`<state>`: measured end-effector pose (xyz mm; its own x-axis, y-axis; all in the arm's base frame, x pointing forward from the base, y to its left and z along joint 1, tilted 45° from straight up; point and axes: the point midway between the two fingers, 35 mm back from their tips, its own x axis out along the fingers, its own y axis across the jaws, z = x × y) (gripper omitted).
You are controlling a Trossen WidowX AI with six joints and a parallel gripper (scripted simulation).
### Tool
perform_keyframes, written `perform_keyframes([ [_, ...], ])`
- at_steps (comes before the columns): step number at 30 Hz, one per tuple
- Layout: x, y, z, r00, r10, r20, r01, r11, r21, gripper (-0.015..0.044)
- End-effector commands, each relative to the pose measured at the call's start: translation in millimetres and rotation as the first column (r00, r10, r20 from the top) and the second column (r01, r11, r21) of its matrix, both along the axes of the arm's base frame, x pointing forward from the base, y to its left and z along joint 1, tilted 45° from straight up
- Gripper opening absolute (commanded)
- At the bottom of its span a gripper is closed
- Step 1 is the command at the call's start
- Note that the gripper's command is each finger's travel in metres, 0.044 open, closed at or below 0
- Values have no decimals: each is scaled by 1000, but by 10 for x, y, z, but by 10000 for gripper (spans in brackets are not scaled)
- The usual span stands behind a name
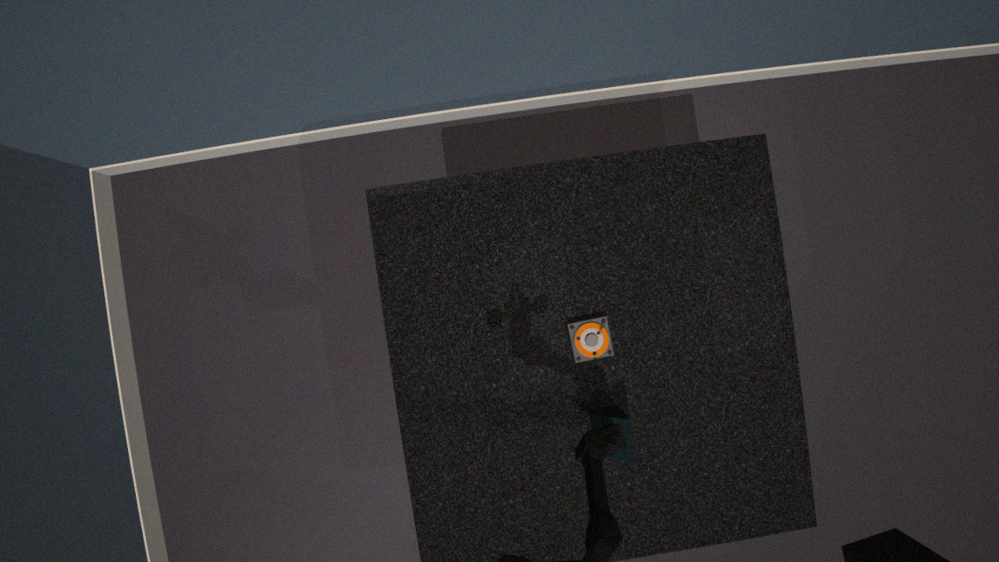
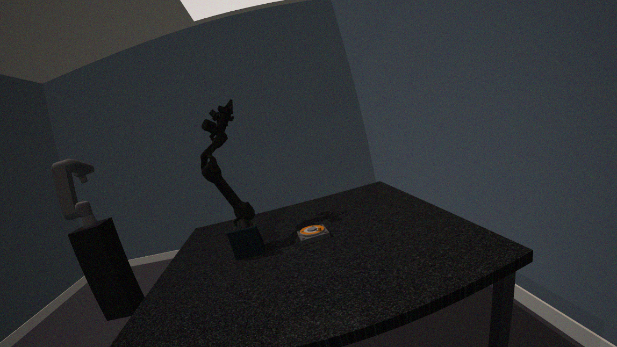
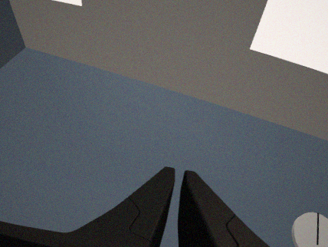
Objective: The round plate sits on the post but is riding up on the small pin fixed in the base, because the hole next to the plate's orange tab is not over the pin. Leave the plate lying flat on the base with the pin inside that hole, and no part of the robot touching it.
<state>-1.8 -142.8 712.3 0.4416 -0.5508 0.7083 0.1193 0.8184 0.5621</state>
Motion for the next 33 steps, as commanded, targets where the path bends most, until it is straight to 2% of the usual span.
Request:
perform_keyframes([
  [1,467,567,89,995,-60,-81,44,982,-186,0],
  [10,1421,1294,-36,943,-215,-254,67,871,-488,0],
  [17,2268,1630,-387,873,-291,-391,-27,772,-635,0],
  [25,3157,1698,-1065,741,-366,-563,-207,673,-710,0],
  [33,3894,1635,-1915,556,-405,-726,-425,612,-667,0],
])
